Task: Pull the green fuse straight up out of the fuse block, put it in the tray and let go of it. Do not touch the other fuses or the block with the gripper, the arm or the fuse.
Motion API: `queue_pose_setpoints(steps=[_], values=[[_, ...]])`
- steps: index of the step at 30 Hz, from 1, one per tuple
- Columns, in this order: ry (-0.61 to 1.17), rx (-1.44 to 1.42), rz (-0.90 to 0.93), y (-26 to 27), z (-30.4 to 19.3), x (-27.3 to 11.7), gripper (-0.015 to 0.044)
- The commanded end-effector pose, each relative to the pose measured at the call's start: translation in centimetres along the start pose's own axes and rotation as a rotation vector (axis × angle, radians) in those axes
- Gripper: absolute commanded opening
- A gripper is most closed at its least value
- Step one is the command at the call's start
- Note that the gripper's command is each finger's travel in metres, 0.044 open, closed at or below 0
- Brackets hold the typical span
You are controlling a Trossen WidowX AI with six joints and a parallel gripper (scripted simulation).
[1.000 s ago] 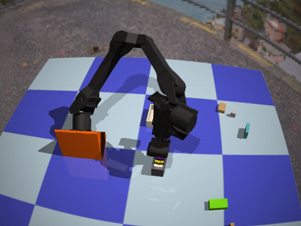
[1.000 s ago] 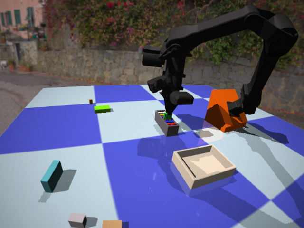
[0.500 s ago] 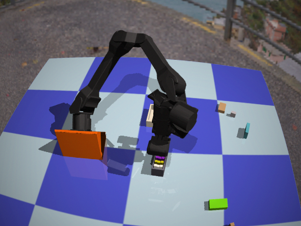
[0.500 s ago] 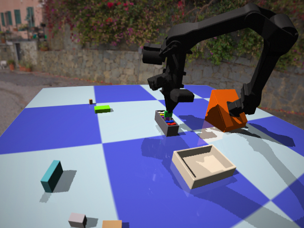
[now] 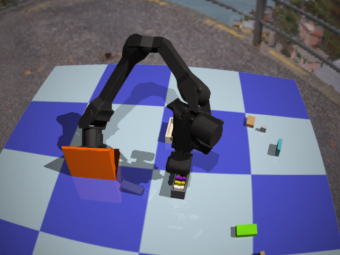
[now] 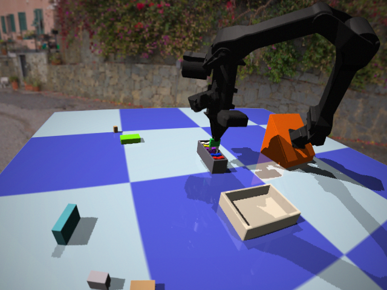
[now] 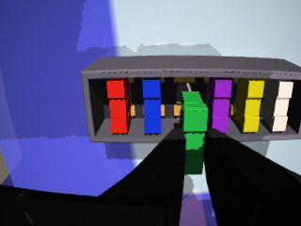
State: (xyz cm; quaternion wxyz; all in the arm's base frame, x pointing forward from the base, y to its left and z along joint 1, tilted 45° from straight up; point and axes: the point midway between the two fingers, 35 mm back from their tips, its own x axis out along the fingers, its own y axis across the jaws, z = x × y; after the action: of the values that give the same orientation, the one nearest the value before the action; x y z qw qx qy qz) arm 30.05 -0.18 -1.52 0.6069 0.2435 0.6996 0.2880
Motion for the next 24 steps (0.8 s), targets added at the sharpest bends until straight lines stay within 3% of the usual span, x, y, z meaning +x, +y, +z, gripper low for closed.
queue_pose_setpoints(steps=[1,18,24], values=[[-0.003,-0.006,-0.006,0.0,0.1,-0.5,0.0],[-0.002,-0.005,-0.007,0.1,0.1,-2.4,0.0],[-0.006,-0.002,-0.02,4.2,0.9,-2.6,0.0]])
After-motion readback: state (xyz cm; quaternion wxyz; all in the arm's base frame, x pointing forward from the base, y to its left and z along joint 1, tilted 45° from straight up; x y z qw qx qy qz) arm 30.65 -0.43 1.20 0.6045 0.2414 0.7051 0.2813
